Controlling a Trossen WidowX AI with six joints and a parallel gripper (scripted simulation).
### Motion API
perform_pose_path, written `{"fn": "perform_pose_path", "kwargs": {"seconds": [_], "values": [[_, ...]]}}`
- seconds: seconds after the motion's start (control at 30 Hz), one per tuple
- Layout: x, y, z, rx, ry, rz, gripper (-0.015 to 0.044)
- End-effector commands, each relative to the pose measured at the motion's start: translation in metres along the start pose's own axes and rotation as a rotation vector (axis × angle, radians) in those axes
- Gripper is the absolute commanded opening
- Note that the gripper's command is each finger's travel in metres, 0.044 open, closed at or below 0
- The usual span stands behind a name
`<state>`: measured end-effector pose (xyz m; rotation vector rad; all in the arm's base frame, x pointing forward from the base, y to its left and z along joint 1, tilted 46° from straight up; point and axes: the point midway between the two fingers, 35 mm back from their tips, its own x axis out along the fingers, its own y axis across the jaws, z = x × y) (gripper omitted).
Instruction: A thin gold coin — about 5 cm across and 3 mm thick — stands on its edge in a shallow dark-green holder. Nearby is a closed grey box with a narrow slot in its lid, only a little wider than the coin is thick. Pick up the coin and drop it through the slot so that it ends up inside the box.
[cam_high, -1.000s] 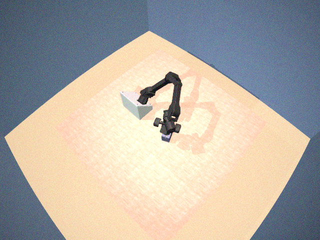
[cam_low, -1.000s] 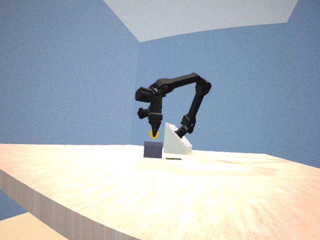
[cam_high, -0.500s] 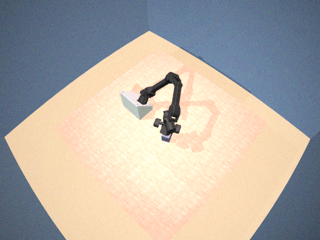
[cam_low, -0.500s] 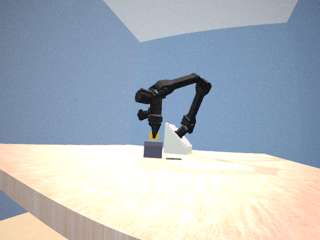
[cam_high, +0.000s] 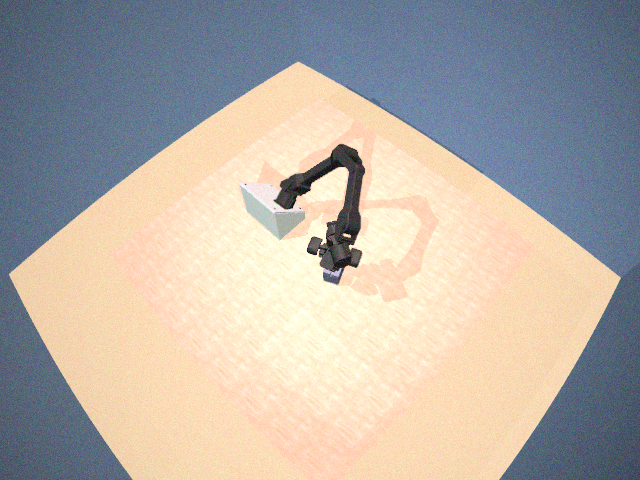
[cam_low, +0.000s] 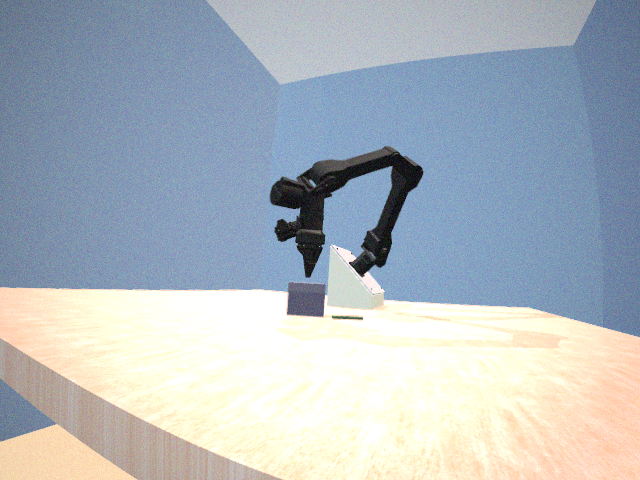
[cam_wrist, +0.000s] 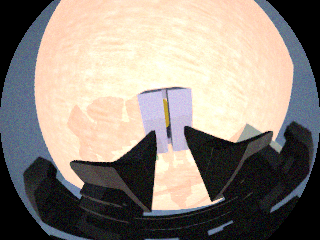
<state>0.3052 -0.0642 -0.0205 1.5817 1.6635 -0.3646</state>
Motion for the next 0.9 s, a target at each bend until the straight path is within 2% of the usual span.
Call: {"fn": "perform_pose_path", "kwargs": {"seconds": [0.0,0.03,0.33,0.4,0.5,0.87], "values": [[0.0,0.0,0.0,-0.001,0.0,0.0,0.0161],[0.0,0.0,0.0,-0.001,0.0,0.0,0.0161],[-0.02,0.0,0.0,0.001,0.0,-0.001,0.0397],[-0.039,-0.001,-0.001,0.004,0.003,-0.002,0.044],[-0.061,-0.003,-0.003,0.007,0.008,-0.002,0.044],[-0.061,-0.003,-0.003,0.007,0.008,-0.002,0.044]]}}
